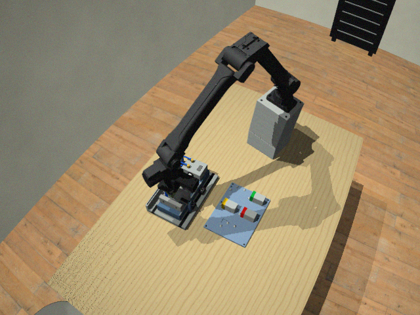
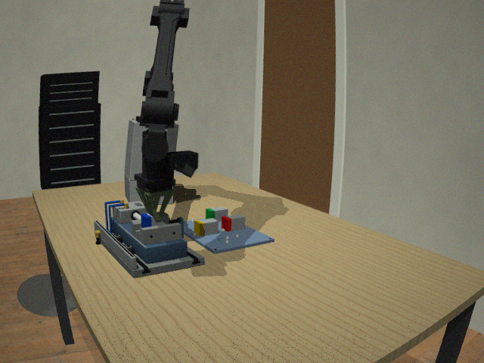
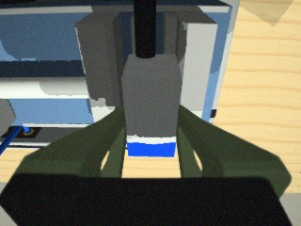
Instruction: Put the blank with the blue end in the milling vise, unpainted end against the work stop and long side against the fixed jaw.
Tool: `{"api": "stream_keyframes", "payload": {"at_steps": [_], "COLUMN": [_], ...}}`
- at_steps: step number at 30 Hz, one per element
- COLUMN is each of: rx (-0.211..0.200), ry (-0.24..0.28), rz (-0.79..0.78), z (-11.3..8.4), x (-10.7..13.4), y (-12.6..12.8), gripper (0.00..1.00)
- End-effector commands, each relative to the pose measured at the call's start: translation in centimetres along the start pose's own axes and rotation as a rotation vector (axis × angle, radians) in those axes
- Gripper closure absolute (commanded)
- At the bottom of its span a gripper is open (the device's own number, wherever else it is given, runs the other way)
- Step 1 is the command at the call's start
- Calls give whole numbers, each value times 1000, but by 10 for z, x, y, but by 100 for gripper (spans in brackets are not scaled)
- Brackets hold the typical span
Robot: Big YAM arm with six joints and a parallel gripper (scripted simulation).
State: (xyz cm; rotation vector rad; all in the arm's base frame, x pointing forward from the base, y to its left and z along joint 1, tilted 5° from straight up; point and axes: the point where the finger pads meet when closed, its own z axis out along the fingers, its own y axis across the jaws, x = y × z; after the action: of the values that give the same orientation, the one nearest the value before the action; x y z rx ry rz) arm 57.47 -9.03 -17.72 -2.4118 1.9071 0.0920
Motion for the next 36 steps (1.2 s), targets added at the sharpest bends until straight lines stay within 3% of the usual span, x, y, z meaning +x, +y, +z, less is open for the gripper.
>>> {"api": "stream_keyframes", "payload": {"at_steps": [1, 36], "rx": [52, 51], "ry": [17, 16], "rz": [-8, -8], "z": [-15, -18], "x": [-4, -6], "y": [-23, -20], "gripper": [100, 100]}}
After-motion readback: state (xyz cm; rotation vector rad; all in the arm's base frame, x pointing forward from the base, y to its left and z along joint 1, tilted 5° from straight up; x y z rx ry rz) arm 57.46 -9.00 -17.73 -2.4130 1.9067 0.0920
